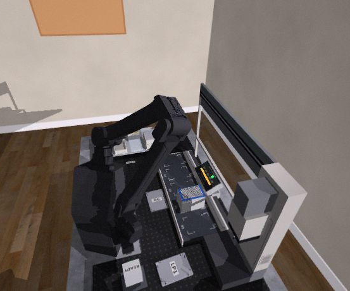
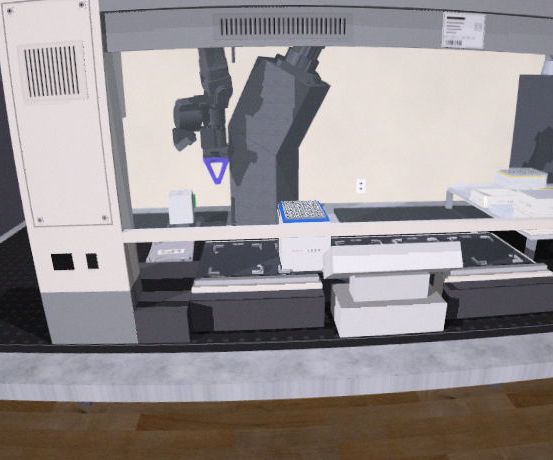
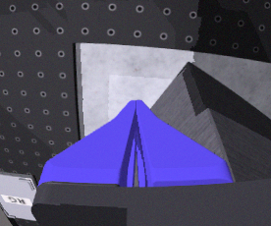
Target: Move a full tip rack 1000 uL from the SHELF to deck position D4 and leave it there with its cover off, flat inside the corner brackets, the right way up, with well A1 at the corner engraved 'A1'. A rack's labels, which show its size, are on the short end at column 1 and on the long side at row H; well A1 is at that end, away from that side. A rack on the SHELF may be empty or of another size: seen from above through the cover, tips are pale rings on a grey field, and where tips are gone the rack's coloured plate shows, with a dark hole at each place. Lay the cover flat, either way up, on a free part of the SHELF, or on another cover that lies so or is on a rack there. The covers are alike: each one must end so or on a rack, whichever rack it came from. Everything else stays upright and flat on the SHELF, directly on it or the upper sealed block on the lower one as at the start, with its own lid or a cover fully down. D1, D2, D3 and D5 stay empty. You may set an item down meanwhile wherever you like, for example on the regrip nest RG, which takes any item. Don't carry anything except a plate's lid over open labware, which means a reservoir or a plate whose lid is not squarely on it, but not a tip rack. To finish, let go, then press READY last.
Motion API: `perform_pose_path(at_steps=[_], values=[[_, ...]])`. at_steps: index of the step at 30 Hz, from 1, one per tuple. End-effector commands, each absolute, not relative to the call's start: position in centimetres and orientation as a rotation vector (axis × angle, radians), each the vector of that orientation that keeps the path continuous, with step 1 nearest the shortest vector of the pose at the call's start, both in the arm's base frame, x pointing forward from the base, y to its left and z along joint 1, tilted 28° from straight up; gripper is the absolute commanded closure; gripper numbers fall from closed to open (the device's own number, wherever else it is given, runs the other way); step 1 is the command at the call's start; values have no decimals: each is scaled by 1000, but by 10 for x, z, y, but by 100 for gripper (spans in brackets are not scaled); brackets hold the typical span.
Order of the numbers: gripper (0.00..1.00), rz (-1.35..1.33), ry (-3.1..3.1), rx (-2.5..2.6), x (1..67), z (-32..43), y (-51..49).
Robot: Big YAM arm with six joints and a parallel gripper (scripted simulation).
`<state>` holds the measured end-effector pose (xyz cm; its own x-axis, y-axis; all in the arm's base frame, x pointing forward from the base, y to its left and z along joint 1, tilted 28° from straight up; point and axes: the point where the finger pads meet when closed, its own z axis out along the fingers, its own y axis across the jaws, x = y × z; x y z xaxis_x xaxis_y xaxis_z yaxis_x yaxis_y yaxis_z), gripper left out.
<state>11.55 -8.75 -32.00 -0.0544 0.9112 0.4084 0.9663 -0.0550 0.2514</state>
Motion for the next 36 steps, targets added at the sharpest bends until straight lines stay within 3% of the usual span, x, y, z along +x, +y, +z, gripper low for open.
perform_pose_path(at_steps=[1, 36], values=[[100, -722, -2085, -2085, 120, -326, -87], [100, -721, -2095, -2090, 134, -358, -72]])
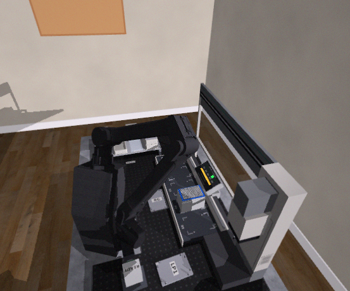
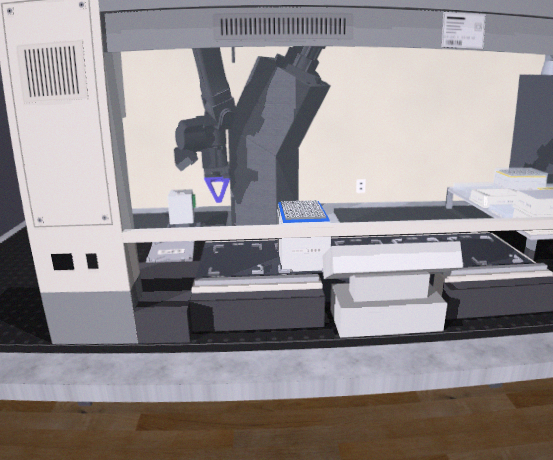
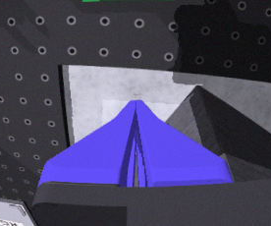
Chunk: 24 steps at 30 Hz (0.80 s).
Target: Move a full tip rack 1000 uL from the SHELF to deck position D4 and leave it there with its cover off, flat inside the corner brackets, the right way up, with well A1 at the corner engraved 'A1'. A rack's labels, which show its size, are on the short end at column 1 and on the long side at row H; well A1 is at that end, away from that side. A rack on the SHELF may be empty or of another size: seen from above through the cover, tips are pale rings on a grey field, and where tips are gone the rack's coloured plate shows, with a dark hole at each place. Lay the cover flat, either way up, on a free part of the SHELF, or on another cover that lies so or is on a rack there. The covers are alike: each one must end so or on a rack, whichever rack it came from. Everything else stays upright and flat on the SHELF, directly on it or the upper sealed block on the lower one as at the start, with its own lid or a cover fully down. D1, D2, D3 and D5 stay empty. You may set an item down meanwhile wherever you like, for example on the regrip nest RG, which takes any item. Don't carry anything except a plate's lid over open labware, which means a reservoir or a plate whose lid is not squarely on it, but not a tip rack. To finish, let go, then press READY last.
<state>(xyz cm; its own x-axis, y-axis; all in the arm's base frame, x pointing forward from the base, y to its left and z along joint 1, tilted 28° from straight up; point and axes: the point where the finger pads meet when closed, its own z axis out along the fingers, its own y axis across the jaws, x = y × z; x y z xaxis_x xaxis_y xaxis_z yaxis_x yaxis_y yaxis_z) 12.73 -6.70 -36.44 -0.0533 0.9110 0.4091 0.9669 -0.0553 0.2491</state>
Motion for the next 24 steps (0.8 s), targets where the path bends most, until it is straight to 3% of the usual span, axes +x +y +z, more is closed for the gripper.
perform_pose_path(at_steps=[1, 24], values=[[100, -720, -2099, -2091, 135, -358, -73], [100, -719, -2096, -2105, 135, -372, -107]])
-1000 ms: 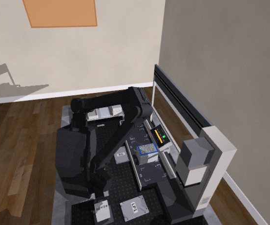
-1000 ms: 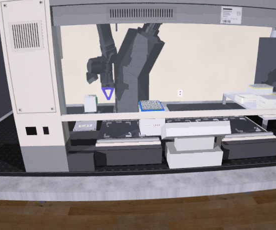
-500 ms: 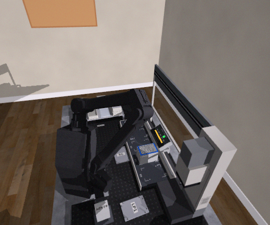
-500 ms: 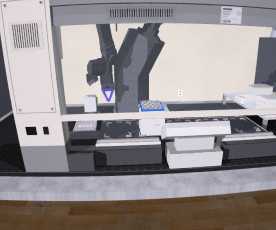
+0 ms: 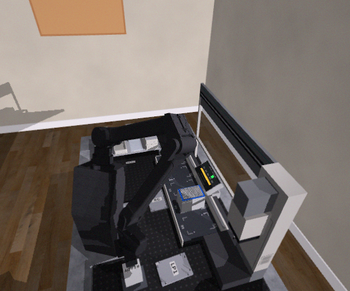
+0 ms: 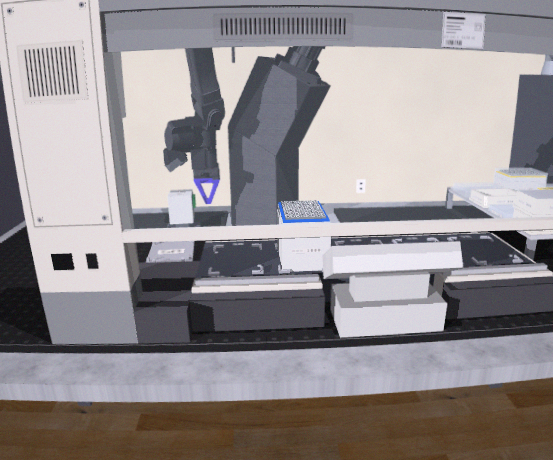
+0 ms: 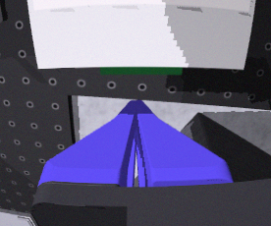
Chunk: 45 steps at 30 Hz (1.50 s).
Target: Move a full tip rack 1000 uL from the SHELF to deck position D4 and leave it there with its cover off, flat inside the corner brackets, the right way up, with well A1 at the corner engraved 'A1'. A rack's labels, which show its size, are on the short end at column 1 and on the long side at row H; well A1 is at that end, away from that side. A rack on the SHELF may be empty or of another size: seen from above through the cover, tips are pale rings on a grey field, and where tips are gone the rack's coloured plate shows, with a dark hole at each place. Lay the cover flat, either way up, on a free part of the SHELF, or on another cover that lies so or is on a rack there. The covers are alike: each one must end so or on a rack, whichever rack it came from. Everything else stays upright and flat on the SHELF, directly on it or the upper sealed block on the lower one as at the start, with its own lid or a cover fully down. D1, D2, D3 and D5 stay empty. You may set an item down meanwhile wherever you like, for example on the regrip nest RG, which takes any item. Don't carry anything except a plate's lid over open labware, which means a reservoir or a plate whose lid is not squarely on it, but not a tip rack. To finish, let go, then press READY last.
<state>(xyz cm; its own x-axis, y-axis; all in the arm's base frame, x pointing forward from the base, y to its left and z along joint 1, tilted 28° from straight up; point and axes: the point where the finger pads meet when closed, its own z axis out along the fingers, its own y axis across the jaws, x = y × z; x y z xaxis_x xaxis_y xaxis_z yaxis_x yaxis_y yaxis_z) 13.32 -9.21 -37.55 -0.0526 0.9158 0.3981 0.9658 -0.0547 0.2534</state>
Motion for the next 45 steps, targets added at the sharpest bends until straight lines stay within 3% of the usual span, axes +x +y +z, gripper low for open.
perform_pose_path(at_steps=[1, 45], values=[[100, -719, -2095, -2105, 135, -373, -109], [100, -718, -2091, -2105, 135, -382, -127]])
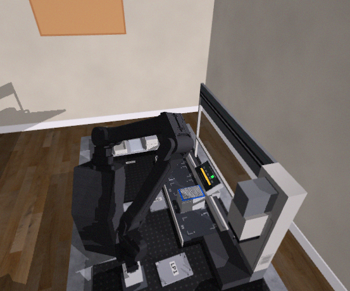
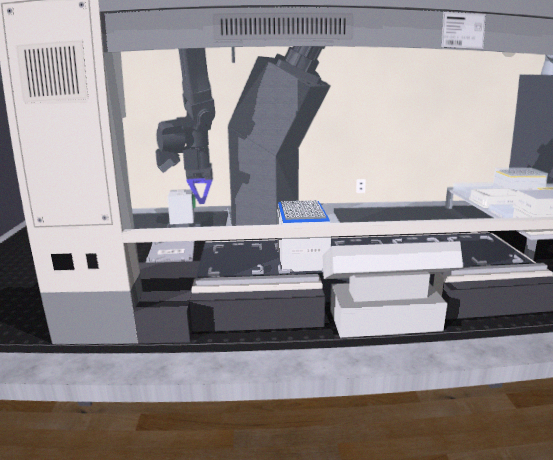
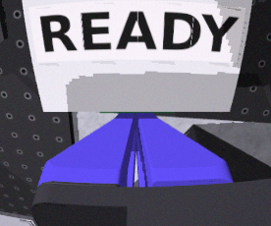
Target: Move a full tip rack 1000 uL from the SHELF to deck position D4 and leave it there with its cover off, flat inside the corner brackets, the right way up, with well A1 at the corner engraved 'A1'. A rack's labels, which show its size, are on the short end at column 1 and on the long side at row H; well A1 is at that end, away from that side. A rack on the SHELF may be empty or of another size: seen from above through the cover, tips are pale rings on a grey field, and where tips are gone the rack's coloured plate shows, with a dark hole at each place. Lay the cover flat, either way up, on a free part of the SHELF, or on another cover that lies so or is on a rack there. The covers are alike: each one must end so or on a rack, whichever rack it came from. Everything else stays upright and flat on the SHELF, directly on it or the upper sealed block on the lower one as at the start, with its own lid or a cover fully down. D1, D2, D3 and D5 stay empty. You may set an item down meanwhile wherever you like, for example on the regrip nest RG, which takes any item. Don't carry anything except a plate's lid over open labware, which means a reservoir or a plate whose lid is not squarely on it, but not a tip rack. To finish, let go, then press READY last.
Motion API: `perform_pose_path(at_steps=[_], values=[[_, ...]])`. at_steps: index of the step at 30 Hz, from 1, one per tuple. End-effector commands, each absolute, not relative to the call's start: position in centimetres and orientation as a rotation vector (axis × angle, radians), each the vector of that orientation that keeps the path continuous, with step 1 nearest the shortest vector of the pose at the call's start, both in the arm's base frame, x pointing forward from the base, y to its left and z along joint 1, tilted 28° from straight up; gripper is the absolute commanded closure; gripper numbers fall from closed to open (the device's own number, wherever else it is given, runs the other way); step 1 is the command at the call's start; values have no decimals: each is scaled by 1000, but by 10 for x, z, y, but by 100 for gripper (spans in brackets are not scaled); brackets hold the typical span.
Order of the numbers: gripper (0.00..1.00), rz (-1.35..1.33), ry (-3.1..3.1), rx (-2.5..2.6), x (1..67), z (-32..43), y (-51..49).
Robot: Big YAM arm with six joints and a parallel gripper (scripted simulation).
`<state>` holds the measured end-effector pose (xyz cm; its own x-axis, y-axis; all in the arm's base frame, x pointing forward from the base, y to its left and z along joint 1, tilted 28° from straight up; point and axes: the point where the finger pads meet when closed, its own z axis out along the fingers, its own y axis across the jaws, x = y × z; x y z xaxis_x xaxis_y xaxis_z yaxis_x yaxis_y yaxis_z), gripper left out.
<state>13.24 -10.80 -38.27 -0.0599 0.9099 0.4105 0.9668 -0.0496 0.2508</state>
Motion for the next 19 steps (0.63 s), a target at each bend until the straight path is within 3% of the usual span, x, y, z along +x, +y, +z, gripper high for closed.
perform_pose_path(at_steps=[1, 19], values=[[100, -718, -2091, -2105, 135, -382, -128], [100, -715, -2097, -2110, 136, -383, -136]])
